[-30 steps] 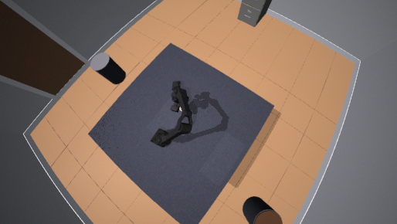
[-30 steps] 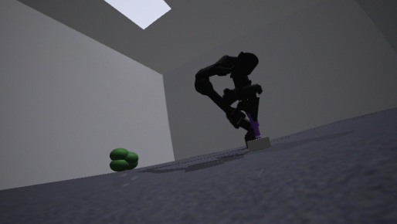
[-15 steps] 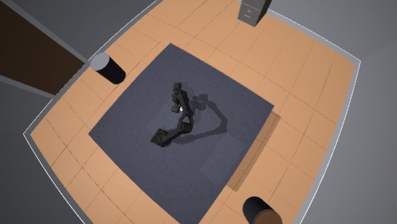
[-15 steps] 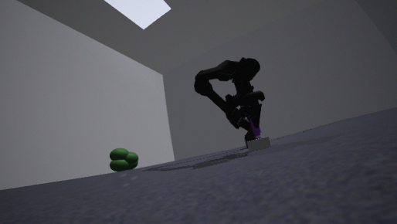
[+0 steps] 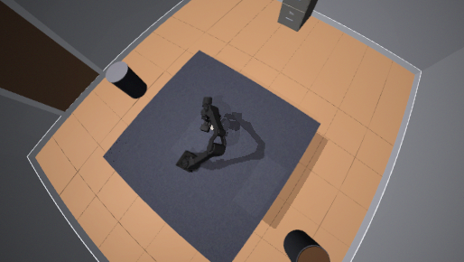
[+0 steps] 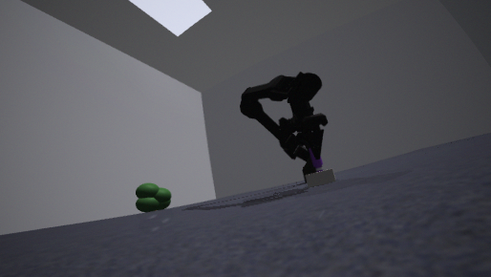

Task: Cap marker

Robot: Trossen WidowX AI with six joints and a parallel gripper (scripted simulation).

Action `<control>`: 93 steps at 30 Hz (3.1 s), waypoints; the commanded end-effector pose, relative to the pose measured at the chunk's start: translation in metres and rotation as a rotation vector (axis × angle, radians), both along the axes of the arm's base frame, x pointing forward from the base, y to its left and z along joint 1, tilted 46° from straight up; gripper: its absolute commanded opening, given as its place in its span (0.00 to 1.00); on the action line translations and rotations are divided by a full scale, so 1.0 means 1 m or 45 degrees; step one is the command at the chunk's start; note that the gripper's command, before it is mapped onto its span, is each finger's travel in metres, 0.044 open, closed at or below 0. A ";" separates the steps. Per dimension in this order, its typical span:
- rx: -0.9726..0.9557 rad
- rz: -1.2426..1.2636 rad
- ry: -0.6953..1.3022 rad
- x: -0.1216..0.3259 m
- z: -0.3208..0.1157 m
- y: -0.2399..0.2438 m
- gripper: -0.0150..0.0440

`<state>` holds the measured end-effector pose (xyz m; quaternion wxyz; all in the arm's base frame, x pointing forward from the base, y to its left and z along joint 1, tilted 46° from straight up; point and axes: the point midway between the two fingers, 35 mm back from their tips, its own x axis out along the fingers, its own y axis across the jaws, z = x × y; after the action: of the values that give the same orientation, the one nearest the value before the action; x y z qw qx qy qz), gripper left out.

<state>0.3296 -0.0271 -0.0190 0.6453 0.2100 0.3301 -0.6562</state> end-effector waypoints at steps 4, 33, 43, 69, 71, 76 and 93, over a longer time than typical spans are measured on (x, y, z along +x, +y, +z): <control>0.000 0.000 0.000 0.000 0.000 0.000 0.57; 0.037 0.298 0.301 0.006 0.050 0.052 0.78; 0.126 1.098 1.109 0.004 0.044 0.048 0.33; 0.127 1.111 1.123 0.004 0.040 0.043 0.25; 0.127 1.111 1.123 0.003 0.038 0.041 0.25; 0.126 1.111 1.123 0.003 0.033 0.036 0.25; 0.125 1.111 1.123 0.001 0.017 0.020 0.25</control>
<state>0.3317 -0.0005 0.0023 0.6488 -0.2027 0.6499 -0.3399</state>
